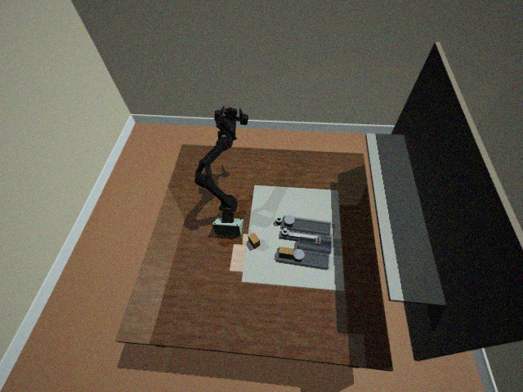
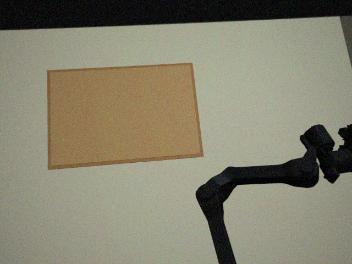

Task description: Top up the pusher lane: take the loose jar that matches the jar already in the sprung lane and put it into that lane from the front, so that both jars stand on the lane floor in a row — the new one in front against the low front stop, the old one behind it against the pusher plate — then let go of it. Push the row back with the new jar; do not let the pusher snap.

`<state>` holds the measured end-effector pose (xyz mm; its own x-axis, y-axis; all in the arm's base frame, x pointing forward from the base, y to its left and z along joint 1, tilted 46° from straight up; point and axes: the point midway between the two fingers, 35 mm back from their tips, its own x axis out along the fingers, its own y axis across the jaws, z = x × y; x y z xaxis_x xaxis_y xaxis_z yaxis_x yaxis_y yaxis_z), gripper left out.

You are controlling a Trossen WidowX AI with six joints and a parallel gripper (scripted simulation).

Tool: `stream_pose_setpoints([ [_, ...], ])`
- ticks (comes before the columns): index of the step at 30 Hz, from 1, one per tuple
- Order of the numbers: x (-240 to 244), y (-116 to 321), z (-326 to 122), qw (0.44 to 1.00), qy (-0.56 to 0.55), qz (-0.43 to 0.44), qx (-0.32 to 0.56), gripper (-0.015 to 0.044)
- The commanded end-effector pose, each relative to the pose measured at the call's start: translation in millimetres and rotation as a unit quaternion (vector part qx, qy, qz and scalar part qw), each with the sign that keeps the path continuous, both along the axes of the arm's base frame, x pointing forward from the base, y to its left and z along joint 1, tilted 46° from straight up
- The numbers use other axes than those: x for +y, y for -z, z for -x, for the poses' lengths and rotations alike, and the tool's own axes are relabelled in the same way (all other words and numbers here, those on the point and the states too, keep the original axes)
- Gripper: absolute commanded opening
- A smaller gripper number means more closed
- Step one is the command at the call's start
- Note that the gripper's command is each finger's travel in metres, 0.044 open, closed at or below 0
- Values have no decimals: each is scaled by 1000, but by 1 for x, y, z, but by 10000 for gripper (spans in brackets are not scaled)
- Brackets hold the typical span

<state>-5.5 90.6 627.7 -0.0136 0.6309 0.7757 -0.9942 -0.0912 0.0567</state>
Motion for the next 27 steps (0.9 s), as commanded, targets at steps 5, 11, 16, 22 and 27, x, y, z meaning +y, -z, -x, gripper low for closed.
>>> stream_pose_setpoints([
  [5, 78, 49, -99, 978, 125, 155, 63, 440],
  [11, 104, 108, -183, 931, 206, 273, 125, 440],
  [16, 103, 167, -249, 877, 254, 364, 185, 440],
  [22, 76, 247, -315, 798, 279, 461, 271, 440],
  [27, 39, 315, -351, 727, 273, 523, 350, 440],
])
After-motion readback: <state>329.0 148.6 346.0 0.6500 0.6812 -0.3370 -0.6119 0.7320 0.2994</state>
